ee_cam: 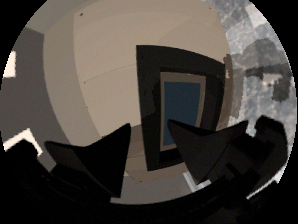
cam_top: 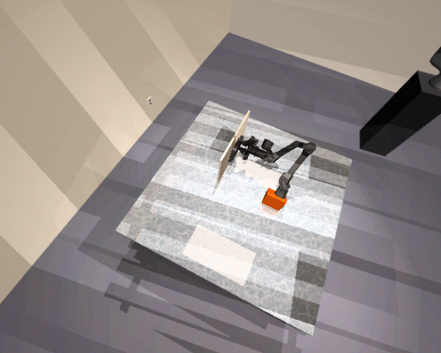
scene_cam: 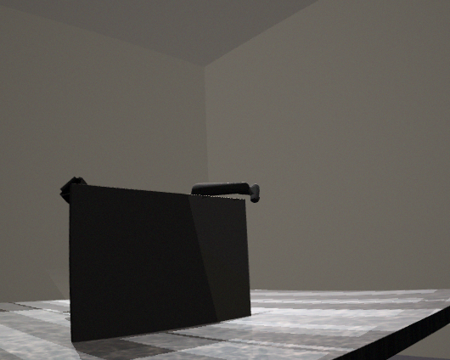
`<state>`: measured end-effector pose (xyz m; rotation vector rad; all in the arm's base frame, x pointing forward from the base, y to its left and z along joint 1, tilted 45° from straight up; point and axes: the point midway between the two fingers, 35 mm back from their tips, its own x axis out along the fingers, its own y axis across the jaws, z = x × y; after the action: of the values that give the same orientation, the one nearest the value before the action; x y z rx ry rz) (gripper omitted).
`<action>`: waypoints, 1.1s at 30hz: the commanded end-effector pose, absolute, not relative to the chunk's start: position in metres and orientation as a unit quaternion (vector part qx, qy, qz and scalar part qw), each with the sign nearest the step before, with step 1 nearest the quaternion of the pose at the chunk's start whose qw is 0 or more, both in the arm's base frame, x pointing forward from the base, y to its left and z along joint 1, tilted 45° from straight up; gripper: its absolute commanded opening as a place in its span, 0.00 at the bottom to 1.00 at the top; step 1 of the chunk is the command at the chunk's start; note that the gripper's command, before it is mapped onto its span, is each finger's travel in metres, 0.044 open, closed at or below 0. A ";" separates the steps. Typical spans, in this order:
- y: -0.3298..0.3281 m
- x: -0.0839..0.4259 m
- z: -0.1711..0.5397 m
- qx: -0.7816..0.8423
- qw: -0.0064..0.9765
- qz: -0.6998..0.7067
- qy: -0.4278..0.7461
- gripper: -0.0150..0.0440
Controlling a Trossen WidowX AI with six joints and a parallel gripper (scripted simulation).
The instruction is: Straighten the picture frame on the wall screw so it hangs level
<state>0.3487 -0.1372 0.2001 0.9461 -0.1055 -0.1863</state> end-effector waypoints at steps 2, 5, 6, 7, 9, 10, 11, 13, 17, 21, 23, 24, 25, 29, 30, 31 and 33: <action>-0.138 0.349 0.200 0.455 0.884 -0.091 -0.052 0.62; -0.138 0.349 0.200 0.455 0.884 -0.091 -0.052 0.58; -0.138 0.349 0.200 0.455 0.884 -0.091 -0.052 0.57; -0.138 0.349 0.200 0.455 0.884 -0.091 -0.052 0.56; -0.138 0.349 0.200 0.455 0.884 -0.091 -0.052 0.54; -0.138 0.349 0.200 0.455 0.884 -0.091 -0.052 0.53; -0.138 0.349 0.200 0.455 0.884 -0.091 -0.052 0.51; -0.138 0.349 0.200 0.455 0.884 -0.091 -0.052 0.49; -0.138 0.349 0.200 0.455 0.884 -0.091 -0.052 0.45; -0.138 0.349 0.200 0.455 0.884 -0.091 -0.052 0.40; -0.138 0.349 0.200 0.455 0.884 -0.091 -0.052 0.38; -0.138 0.349 0.200 0.455 0.884 -0.091 -0.052 0.37; -0.138 0.349 0.200 0.455 0.884 -0.091 -0.052 0.36; -0.138 0.349 0.200 0.455 0.884 -0.091 -0.052 0.25; -0.138 0.349 0.200 0.455 0.884 -0.091 -0.052 0.25; -0.138 0.349 0.200 0.455 0.884 -0.091 -0.052 0.25; -0.138 0.349 0.200 0.455 0.884 -0.091 -0.052 0.25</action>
<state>0.3487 -0.1373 0.2001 0.9461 -0.1056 -0.1865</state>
